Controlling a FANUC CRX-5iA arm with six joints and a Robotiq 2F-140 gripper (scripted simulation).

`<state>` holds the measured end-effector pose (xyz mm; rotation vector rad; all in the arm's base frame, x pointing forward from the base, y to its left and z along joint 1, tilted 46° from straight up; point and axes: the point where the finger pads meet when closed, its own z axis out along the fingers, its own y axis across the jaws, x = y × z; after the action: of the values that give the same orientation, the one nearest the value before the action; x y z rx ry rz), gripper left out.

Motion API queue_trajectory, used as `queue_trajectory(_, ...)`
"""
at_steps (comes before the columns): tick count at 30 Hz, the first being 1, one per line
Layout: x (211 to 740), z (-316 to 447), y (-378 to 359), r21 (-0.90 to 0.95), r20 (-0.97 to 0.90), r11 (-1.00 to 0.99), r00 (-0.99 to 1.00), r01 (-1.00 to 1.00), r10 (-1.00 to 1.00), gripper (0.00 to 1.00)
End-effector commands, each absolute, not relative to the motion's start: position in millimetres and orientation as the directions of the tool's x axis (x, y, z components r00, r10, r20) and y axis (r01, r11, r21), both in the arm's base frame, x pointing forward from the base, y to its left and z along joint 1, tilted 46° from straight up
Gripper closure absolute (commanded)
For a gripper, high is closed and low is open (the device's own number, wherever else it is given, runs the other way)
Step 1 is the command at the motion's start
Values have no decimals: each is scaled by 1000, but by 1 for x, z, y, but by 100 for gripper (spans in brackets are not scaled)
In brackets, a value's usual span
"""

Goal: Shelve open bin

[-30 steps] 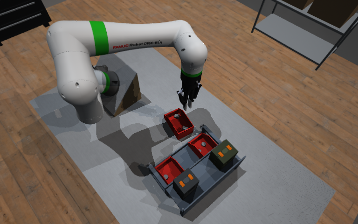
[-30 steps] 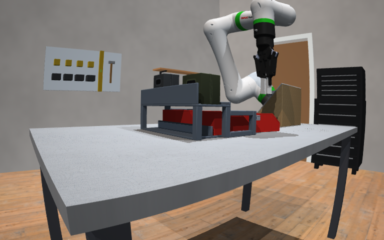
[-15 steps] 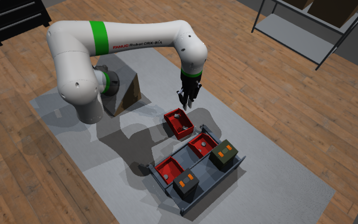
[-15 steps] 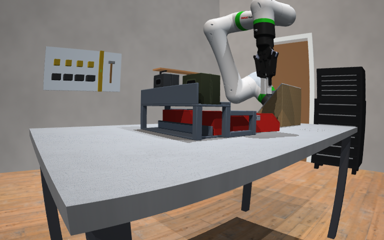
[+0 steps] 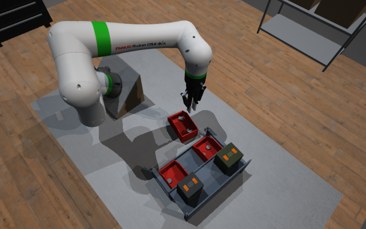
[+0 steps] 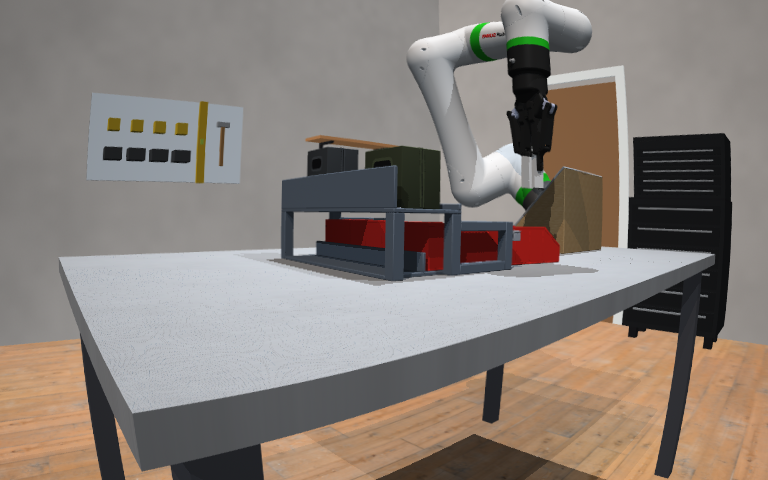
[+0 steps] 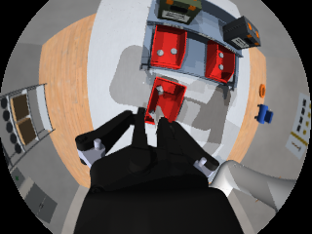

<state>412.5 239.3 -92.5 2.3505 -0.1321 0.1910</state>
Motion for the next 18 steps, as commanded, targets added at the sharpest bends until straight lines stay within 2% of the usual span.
queue_trajectory(1, 413, -93, 239, 692, 177, -706, 983, -152, -38, 85)
queue_trajectory(18, 415, -105, 227, 692, 178, -706, 983, -153, -39, 85)
